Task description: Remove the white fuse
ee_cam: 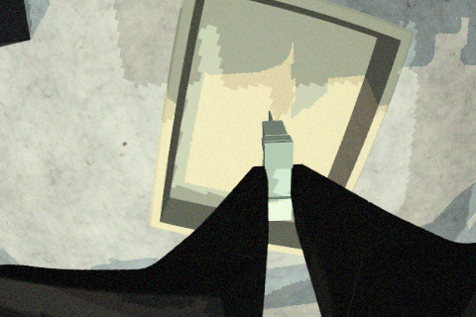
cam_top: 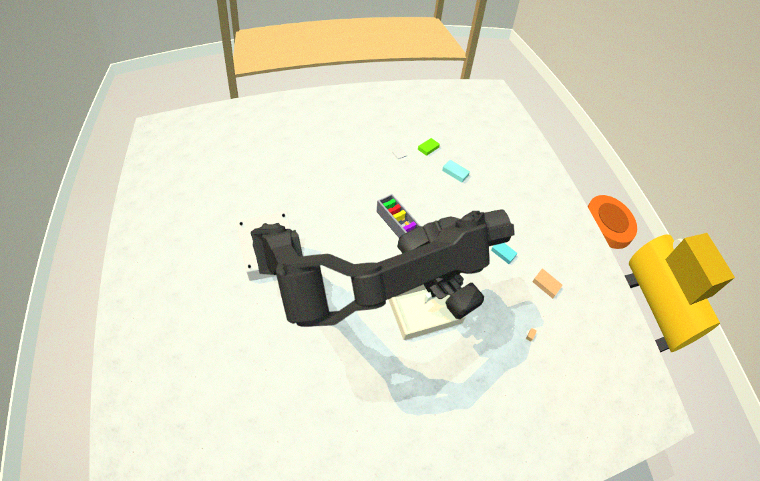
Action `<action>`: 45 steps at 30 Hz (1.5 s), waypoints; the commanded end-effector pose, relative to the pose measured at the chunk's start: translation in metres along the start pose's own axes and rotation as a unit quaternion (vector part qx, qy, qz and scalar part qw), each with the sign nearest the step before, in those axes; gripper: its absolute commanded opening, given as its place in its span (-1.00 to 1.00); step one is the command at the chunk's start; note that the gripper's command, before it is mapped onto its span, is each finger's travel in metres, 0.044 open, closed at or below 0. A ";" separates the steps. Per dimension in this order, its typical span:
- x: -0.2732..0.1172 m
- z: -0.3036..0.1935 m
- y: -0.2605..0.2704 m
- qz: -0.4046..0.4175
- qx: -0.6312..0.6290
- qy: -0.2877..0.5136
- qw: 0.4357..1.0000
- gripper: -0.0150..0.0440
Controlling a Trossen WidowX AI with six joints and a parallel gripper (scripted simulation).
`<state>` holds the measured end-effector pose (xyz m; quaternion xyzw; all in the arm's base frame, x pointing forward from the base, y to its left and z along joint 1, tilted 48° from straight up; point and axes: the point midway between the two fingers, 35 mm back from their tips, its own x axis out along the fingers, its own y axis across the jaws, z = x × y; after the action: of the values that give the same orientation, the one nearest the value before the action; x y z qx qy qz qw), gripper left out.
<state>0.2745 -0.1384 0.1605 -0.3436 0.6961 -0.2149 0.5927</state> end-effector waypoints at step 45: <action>-0.024 -0.002 0.000 0.000 -0.004 0.004 1.000 0.63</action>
<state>0.2744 -0.1209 0.1772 -0.3457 0.6989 -0.2131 0.5888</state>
